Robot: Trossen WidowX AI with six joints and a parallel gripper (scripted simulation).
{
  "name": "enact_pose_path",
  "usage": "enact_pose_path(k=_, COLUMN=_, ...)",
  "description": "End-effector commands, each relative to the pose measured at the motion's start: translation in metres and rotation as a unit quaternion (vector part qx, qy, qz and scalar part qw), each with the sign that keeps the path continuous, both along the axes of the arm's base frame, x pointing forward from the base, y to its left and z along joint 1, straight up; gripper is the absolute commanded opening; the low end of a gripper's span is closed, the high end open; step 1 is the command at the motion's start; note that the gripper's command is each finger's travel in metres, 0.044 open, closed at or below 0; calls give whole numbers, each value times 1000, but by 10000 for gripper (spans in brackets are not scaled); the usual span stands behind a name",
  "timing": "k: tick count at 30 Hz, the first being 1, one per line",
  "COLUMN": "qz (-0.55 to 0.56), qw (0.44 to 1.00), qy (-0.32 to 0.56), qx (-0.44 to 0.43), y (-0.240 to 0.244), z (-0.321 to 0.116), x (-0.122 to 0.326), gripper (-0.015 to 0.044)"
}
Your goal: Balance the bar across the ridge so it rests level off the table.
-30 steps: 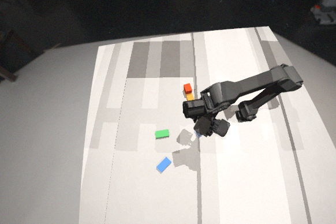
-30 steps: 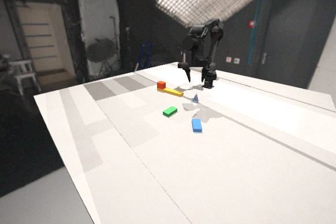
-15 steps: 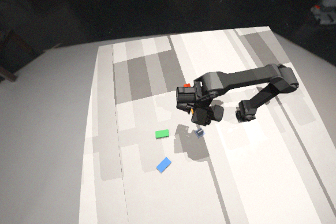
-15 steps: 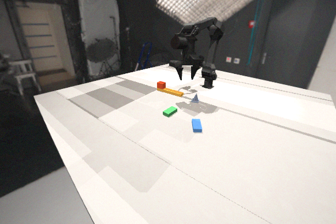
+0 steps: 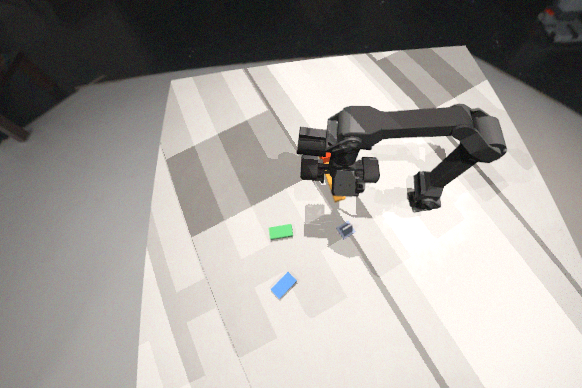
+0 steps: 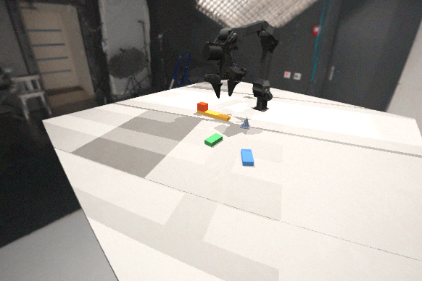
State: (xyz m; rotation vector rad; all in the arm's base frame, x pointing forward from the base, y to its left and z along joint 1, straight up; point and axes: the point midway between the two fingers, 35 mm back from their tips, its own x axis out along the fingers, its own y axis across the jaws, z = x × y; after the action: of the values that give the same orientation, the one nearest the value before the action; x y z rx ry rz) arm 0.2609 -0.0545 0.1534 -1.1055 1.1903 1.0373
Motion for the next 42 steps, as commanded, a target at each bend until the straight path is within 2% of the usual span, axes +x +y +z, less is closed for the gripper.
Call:
enact_pose_path(k=1, qz=35, qw=999, qy=10, qx=-9, y=-14, z=-1, x=0, gripper=315)
enact_pose_path(k=14, qz=152, qw=987, qy=32, qx=-28, y=-59, z=0, x=-5, gripper=315)
enact_pose_path(k=19, qz=158, qw=986, qy=33, qx=-28, y=-61, z=-1, x=-5, gripper=315)
enact_pose_path(k=32, qz=158, qw=986, qy=33, qx=-28, y=-62, z=-76, x=-3, gripper=315)
enact_pose_path(k=42, qz=158, qw=986, qy=33, qx=-28, y=-62, z=-84, x=-3, gripper=315)
